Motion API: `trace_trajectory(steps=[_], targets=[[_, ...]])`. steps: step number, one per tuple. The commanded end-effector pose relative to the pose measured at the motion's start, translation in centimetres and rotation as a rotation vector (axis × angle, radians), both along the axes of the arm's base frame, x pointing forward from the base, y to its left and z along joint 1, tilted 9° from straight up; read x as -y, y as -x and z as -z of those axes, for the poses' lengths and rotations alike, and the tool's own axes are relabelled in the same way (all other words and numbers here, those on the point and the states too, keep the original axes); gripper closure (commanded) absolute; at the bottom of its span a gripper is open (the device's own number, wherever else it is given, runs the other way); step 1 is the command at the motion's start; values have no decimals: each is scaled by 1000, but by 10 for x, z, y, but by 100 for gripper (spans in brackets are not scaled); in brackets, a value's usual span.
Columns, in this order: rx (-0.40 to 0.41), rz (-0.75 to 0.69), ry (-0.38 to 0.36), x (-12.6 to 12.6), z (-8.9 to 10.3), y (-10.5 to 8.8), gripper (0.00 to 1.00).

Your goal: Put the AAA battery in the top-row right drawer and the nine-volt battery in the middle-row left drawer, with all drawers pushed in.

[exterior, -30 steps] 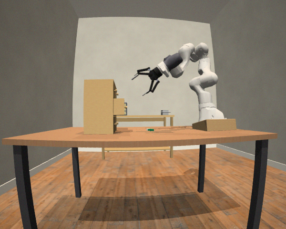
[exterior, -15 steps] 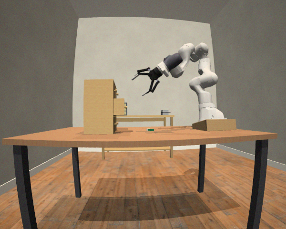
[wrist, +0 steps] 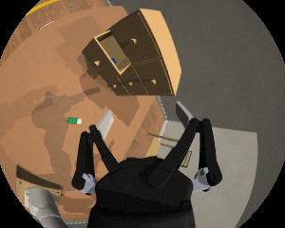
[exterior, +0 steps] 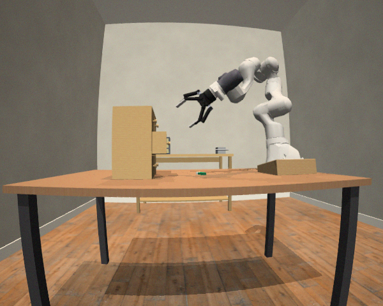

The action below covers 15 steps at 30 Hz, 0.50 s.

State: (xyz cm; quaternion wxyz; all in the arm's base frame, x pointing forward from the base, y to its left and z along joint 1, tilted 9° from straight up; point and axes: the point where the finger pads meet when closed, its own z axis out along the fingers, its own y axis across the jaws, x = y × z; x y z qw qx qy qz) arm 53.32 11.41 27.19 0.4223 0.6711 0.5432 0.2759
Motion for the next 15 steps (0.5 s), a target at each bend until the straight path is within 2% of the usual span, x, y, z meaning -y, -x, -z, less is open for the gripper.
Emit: trace_trajectory(steps=[1,14,15], targets=[[10,29,-36,1,0,0,0],[10,29,-36,1,0,0,0],[41,139,-160,7,-2,-3,0]])
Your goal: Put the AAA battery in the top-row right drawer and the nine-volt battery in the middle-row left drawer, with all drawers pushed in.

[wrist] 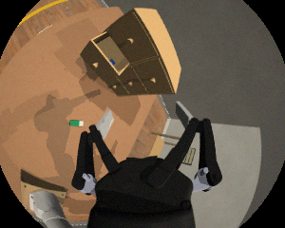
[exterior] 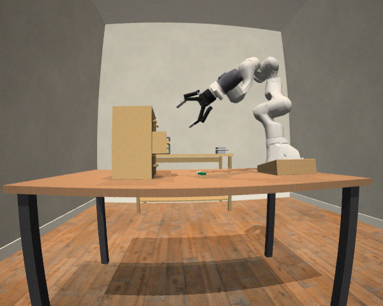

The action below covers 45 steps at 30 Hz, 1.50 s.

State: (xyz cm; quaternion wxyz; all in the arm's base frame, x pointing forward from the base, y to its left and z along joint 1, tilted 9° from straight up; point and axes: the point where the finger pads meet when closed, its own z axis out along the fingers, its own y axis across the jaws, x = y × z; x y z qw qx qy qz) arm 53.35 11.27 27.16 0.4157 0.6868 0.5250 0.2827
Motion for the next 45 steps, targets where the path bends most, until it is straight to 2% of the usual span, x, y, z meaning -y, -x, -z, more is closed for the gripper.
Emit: trace_trajectory(steps=[1,25,26,45], targets=[[32,107,-121,5,-3,-3,0],[32,107,-121,5,-3,-3,0],[65,221,-246,10,-5,-5,0],[65,221,-246,10,-5,-5,0]])
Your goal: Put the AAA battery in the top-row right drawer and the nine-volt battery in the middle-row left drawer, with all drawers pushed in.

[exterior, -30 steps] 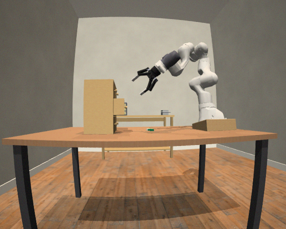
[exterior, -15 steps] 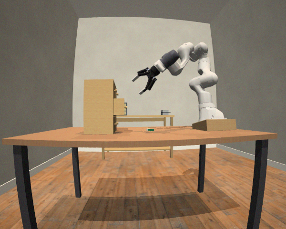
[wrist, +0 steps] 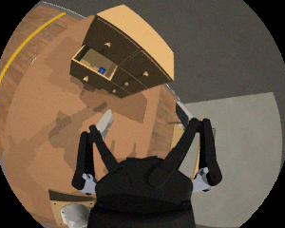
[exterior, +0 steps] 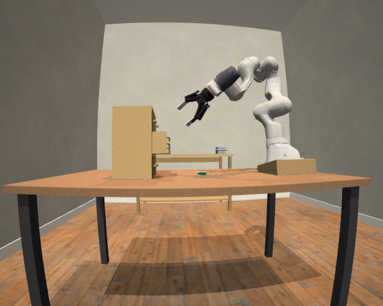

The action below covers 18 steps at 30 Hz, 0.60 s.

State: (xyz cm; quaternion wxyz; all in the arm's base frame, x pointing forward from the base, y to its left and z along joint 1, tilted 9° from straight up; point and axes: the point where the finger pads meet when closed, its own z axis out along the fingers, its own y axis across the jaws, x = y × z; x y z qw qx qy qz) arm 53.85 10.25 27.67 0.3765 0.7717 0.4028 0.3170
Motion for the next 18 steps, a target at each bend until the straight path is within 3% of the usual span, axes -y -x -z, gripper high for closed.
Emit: trace_trajectory(steps=[1,6,7,18], targets=[[5,14,-16,0,0,0,0],[5,14,-16,0,0,0,0],[41,132,-141,5,-2,-2,0],[41,132,-141,5,-2,-2,0]])
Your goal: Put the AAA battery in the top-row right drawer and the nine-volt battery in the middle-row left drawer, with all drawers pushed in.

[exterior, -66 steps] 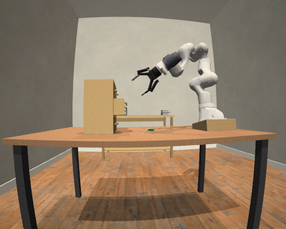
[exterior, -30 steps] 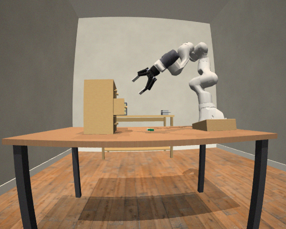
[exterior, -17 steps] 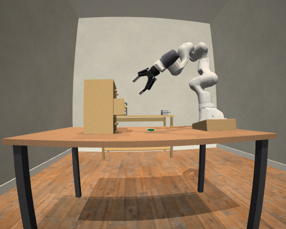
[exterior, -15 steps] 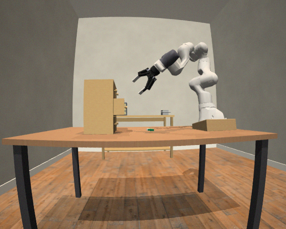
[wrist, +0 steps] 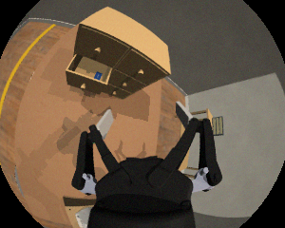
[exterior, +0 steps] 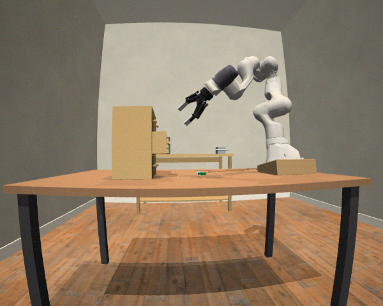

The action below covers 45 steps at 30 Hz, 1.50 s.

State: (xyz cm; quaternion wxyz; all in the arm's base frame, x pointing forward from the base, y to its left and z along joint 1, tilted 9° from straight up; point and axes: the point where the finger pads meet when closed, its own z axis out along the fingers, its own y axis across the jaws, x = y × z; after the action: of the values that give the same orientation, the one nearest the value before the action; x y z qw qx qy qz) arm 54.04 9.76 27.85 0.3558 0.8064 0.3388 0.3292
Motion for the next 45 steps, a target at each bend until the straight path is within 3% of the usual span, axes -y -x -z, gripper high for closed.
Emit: trace_trajectory(steps=[1,14,15,40,41,45], targets=[[13,28,-32,0,0,0,0],[13,28,-32,0,0,0,0],[52,149,-157,5,-1,-1,0],[52,149,-157,5,-1,-1,0],[92,274,-282,9,-1,-1,0],[92,274,-282,9,-1,-1,0]])
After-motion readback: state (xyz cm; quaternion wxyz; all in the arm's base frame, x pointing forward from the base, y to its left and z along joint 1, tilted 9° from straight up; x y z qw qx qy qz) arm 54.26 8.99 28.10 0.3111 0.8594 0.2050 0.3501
